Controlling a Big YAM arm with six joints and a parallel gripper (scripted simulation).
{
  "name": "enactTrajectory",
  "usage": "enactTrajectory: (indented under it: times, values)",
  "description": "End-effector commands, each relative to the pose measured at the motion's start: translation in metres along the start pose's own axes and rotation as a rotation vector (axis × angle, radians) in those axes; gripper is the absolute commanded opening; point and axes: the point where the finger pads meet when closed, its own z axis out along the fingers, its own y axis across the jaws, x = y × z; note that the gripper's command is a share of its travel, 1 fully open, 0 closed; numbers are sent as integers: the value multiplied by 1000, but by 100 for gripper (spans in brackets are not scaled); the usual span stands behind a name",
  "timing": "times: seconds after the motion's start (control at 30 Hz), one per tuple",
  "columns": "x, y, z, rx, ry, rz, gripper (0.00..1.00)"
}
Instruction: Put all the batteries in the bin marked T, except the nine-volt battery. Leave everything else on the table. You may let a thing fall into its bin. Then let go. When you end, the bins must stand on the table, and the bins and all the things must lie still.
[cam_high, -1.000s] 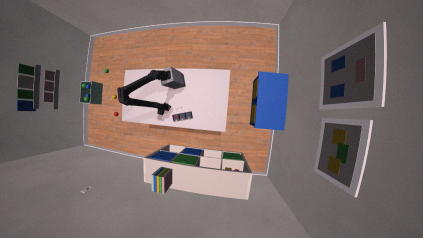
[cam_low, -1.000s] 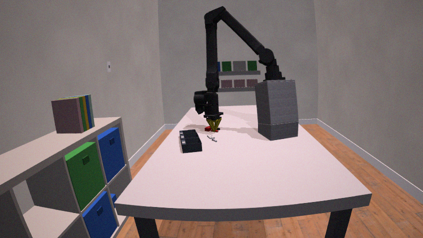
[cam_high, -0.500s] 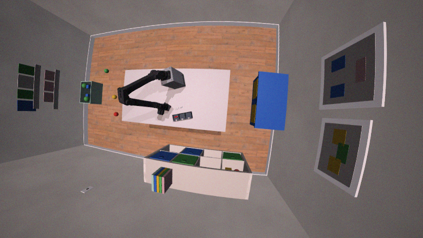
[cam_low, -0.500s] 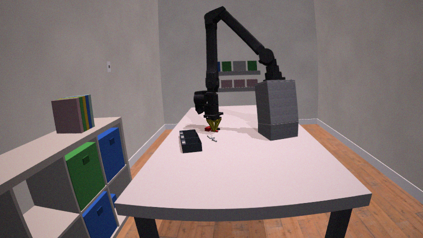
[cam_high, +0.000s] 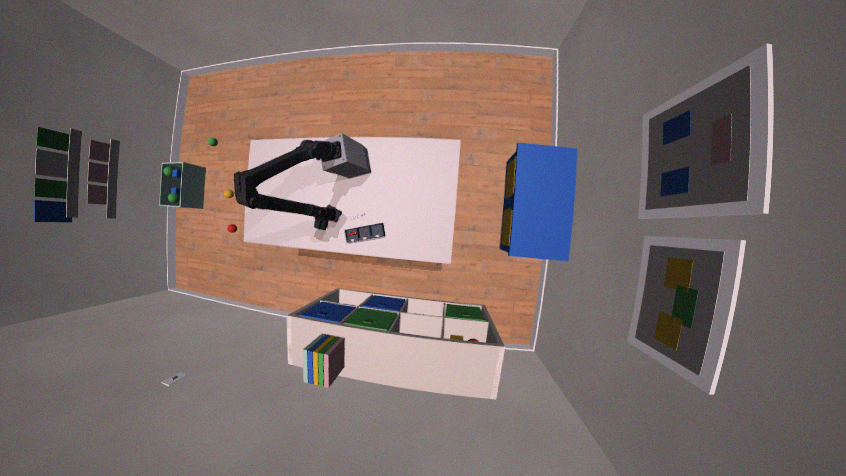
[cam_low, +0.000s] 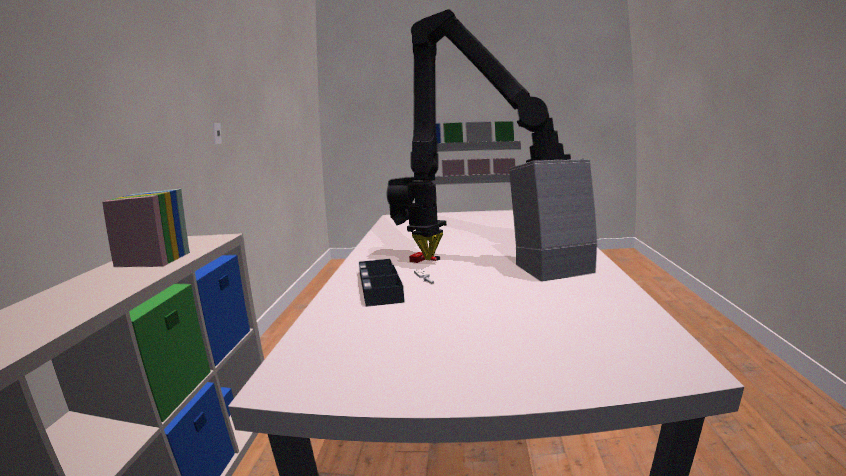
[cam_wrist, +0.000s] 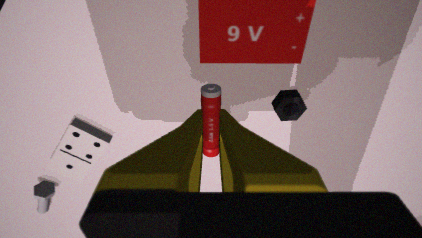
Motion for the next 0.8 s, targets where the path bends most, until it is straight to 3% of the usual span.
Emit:
enactTrajectory:
  times: [0.0, 0.43, 0.6, 0.63, 0.77]
  values:
    - [-7, 5, -18, -9, -20, 5, 4]
    - [-7, 3, -58, -7, -21, 11, 4]
    - [-10, 1, -57, -7, -23, 20, 4]
    - [1, -2, -47, 4, 9, 14, 4]
    - [2, -2, -47, 2, 2, 14, 4]
